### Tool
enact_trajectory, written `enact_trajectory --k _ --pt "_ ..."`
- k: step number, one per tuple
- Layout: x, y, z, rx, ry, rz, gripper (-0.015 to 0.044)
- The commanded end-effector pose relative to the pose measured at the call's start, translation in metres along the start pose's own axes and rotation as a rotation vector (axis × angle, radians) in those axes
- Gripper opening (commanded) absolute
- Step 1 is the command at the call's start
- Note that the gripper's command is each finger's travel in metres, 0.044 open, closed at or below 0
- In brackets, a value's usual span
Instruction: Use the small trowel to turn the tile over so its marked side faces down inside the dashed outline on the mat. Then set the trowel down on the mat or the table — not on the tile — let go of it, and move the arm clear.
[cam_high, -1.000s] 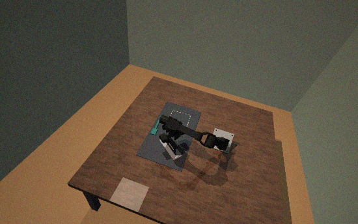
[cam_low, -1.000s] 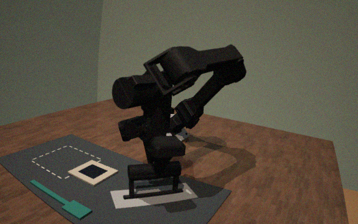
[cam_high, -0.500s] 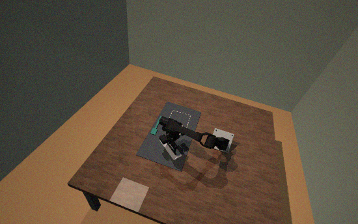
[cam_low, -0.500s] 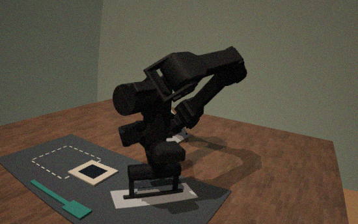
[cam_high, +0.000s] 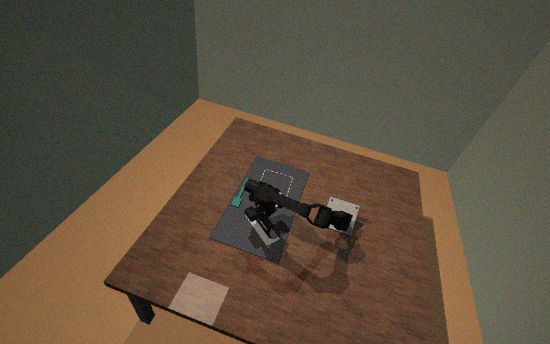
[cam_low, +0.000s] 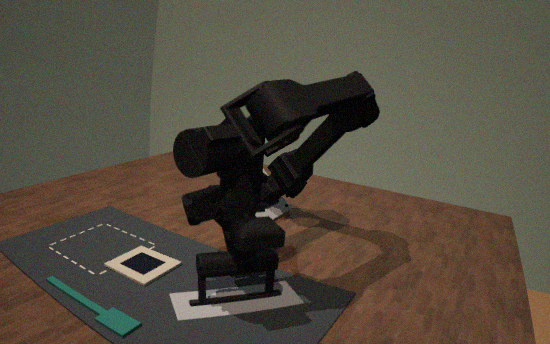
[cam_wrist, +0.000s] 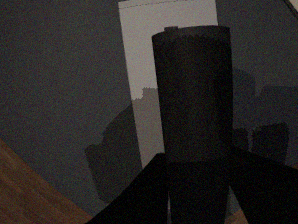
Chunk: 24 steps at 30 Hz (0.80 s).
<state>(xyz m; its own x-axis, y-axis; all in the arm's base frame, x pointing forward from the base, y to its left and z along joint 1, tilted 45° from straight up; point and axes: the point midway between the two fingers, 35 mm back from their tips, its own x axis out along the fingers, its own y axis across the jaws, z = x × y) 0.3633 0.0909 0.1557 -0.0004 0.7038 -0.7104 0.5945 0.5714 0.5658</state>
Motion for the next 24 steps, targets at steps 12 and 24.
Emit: enact_trajectory --k 12,24 --pt "0.0008 0.0001 -0.0003 0.258 0.003 0.001 0.013" --pt "0.0007 0.0001 -0.0003 0.608 0.003 0.001 0.013"
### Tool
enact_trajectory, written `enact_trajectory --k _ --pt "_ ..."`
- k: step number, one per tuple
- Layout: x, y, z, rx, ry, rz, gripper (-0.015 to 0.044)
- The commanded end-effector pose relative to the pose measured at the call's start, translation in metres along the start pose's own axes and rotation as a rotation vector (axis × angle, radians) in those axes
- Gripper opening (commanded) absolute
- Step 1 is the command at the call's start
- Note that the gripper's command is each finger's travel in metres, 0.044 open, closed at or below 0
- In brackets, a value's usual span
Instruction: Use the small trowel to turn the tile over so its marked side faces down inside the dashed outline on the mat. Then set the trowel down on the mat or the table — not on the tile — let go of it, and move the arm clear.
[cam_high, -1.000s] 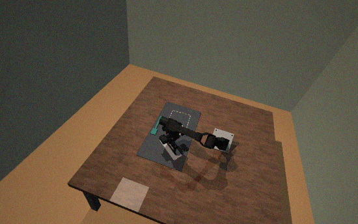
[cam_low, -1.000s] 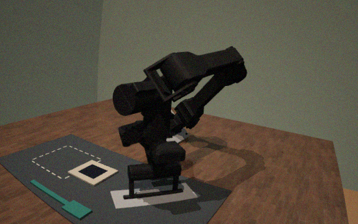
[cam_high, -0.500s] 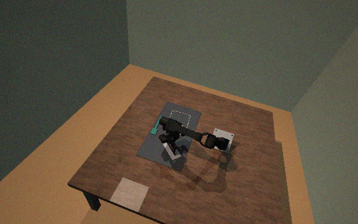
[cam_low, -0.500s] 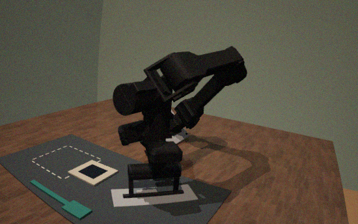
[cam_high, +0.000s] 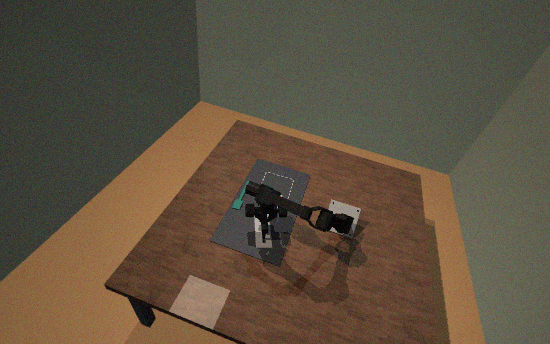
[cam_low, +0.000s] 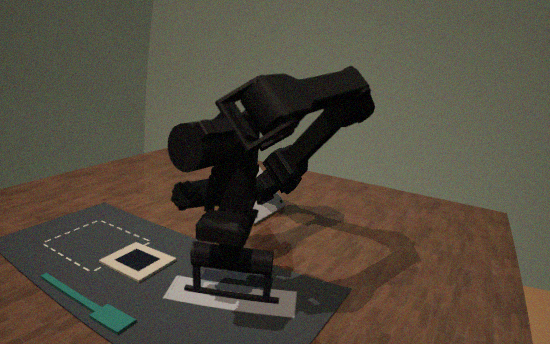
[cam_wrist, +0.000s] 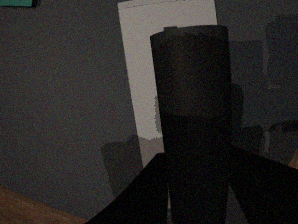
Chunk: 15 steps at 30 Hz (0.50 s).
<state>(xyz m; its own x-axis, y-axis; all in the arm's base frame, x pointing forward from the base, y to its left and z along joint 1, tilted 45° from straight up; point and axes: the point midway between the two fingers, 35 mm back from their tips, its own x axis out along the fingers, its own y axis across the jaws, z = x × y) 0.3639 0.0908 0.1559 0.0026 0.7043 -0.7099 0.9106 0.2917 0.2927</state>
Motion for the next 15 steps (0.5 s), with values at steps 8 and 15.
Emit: enact_trajectory --k 8,15 --pt "0.001 -0.0005 -0.0004 0.332 0.003 -0.003 0.013" --pt "0.001 -0.0005 -0.0004 0.536 0.003 -0.004 0.013"
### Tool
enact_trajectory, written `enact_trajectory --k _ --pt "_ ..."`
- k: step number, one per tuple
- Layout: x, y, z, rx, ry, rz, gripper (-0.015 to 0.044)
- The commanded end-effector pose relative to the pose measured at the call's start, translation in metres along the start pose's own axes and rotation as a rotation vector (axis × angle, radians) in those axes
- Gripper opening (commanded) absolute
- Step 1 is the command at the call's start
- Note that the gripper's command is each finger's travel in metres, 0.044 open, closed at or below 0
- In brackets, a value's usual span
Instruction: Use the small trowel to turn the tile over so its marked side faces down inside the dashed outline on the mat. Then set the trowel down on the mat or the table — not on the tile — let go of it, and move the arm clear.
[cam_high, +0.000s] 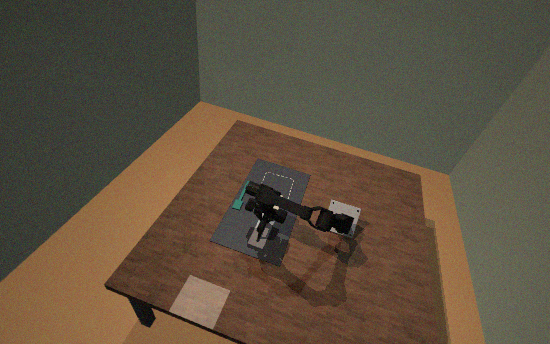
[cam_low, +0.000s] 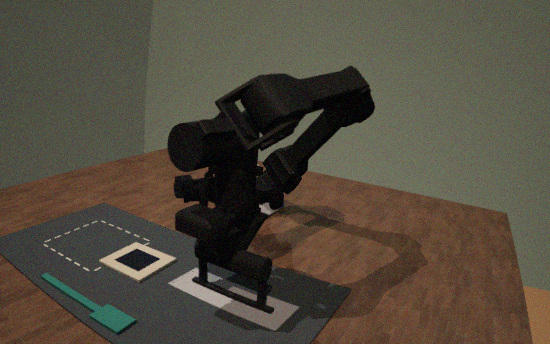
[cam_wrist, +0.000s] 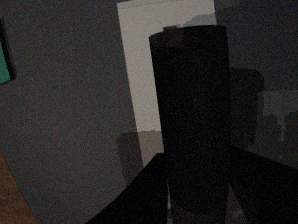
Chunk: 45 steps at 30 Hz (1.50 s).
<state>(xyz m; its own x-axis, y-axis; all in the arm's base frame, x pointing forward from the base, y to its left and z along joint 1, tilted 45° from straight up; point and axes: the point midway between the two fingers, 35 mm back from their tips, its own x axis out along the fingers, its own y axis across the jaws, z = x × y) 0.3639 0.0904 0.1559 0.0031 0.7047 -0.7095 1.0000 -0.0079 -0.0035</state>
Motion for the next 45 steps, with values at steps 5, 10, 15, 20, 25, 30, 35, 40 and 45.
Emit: enact_trajectory --k 5,10,15,20,25,30,35,40,45 --pt "0.001 -0.001 0.0 0.242 0.001 -0.005 0.013" --pt "0.001 -0.001 0.0 0.261 0.001 -0.005 0.013" --pt "0.001 -0.001 0.0 0.261 0.001 -0.005 0.0183" --pt "0.001 -0.001 0.0 0.261 0.001 -0.005 0.027" --pt "0.001 -0.001 0.0 0.261 0.001 -0.005 0.027" --pt "0.001 -0.001 0.0 0.261 0.001 -0.005 0.027" --pt "0.001 -0.001 0.0 0.261 0.001 -0.005 0.027" --pt "-0.015 0.0 0.0 0.269 -0.001 -0.005 0.027" --pt "-0.043 -0.001 0.0 0.283 -0.001 -0.005 0.027"
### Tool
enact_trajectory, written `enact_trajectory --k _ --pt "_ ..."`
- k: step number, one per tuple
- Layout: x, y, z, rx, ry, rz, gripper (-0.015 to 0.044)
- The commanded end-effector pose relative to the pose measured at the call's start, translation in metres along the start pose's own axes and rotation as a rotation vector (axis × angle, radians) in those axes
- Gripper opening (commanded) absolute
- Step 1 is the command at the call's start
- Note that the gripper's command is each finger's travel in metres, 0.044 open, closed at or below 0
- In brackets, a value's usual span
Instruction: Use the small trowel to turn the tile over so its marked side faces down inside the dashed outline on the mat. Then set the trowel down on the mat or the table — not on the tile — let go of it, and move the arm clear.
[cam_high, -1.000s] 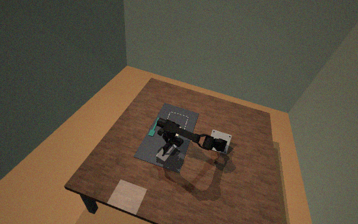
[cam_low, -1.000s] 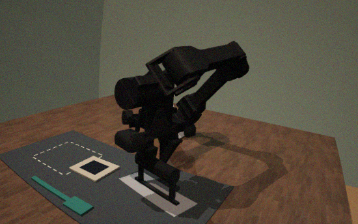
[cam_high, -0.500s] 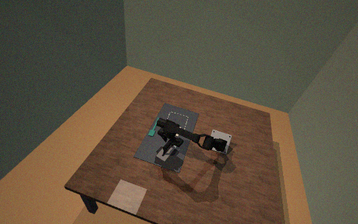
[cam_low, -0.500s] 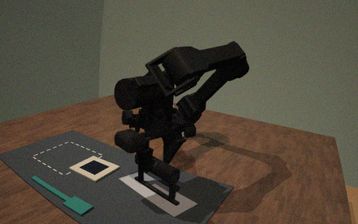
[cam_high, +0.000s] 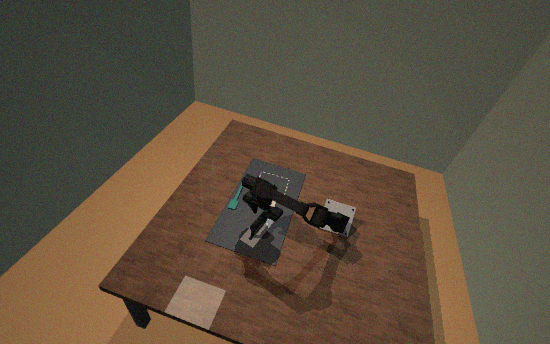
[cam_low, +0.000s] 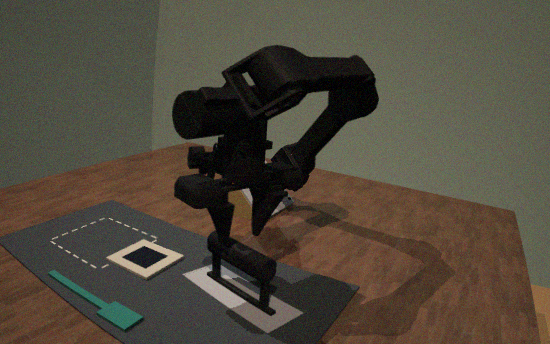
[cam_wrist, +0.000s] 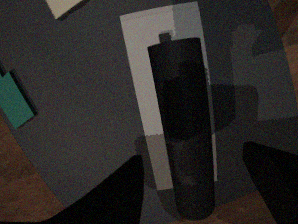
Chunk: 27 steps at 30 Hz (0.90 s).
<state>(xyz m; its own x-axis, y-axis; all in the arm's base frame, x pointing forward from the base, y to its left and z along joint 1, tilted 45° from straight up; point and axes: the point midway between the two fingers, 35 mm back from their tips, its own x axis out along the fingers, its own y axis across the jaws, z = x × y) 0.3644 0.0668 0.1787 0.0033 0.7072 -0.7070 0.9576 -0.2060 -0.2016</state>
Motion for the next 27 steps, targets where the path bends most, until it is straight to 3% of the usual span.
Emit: enact_trajectory --k 1,5,12,27 --pt "-0.011 -0.001 0.0 -0.001 -0.005 -0.004 0.027" --pt "-0.016 0.0 0.0 0.004 0.002 0.008 0.03" --pt "-0.021 0.0 0.001 -0.04 -0.005 0.018 0.03" --pt "-0.012 -0.002 0.006 -0.504 -0.096 0.112 0.03"
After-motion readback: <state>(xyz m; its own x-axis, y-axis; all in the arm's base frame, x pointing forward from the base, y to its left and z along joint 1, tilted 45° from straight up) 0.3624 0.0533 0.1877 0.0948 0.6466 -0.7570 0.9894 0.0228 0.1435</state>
